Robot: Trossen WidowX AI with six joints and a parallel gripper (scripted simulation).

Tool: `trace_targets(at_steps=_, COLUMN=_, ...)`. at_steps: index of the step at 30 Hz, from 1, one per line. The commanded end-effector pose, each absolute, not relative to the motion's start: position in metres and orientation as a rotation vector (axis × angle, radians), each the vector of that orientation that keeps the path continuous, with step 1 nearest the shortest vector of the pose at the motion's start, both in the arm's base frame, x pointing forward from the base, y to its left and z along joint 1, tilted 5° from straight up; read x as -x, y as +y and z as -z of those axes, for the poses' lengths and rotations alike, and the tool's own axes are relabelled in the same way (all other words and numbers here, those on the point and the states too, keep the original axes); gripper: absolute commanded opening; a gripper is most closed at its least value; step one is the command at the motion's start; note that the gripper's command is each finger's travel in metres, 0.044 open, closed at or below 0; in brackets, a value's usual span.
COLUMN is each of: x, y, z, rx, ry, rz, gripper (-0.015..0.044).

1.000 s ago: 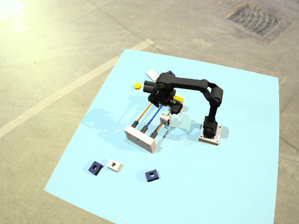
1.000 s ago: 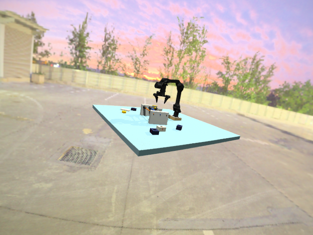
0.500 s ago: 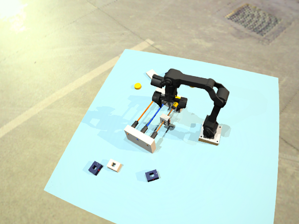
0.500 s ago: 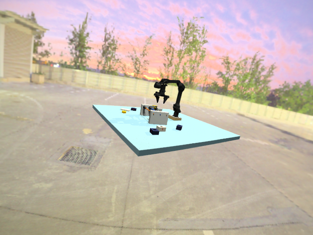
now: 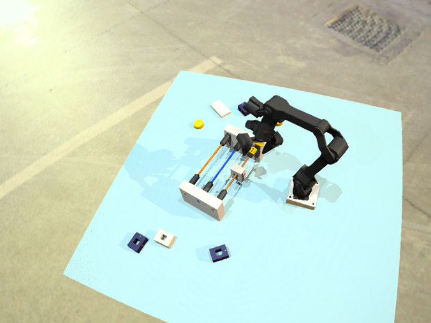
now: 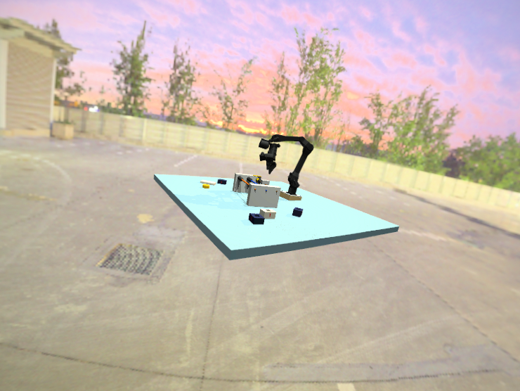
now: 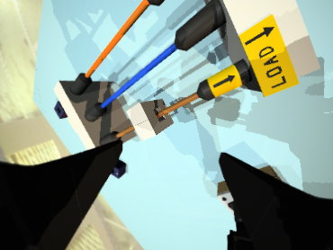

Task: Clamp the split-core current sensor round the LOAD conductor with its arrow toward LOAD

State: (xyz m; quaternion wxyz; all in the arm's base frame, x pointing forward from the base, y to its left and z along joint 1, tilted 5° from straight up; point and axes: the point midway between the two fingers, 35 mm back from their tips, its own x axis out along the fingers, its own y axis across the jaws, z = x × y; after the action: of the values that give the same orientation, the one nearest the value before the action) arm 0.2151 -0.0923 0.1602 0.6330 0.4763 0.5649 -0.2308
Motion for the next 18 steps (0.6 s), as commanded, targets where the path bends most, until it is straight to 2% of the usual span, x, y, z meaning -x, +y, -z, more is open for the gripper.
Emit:
trace_targets(at_steps=1, x=-0.179, y=-0.094, z=-0.15, rx=-0.629, ry=1.044, rz=0.047, gripper=0.044)
trace_targets(at_steps=13, x=-0.159, y=-0.095, z=-0.141, rx=-0.049, ry=0.769, rz=-0.159, gripper=0.044)
trace_targets(at_steps=18, x=-0.159, y=-0.095, z=-0.141, rx=-0.028, ry=0.76, rz=-0.163, gripper=0.044)
